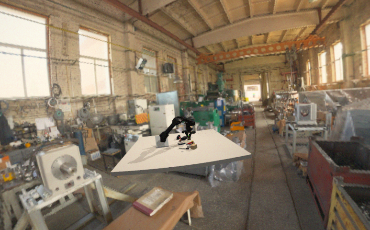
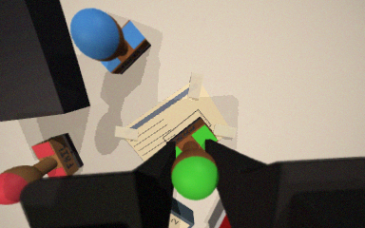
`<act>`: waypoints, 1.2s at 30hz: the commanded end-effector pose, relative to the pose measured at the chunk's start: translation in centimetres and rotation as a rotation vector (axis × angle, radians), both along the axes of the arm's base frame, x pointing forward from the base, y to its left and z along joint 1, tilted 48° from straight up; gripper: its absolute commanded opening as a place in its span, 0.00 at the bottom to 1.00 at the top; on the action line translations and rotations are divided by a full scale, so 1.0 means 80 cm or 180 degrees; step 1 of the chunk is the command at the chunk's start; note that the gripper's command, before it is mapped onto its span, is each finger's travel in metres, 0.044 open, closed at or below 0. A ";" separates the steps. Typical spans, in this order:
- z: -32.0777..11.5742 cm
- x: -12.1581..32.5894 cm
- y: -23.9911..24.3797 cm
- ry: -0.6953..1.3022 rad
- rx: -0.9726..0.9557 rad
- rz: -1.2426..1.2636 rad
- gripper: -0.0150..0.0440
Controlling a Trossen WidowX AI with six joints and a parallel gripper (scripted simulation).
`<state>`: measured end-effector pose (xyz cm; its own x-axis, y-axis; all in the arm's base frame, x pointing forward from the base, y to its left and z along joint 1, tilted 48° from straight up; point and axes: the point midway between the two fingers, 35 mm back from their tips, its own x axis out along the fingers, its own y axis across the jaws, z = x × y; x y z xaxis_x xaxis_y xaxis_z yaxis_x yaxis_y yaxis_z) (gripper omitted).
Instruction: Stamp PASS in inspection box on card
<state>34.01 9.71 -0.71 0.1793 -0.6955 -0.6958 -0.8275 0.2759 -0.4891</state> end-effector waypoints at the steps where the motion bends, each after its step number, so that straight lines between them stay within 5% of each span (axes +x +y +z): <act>1: -0.003 -0.001 -0.005 0.0016 -0.0019 0.0006 0.25; 36: -0.016 0.001 -0.021 0.0013 -0.0015 0.0011 0.25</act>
<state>34.12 8.17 -1.95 0.1776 -0.6958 -0.6960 -0.8288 0.2756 -0.4870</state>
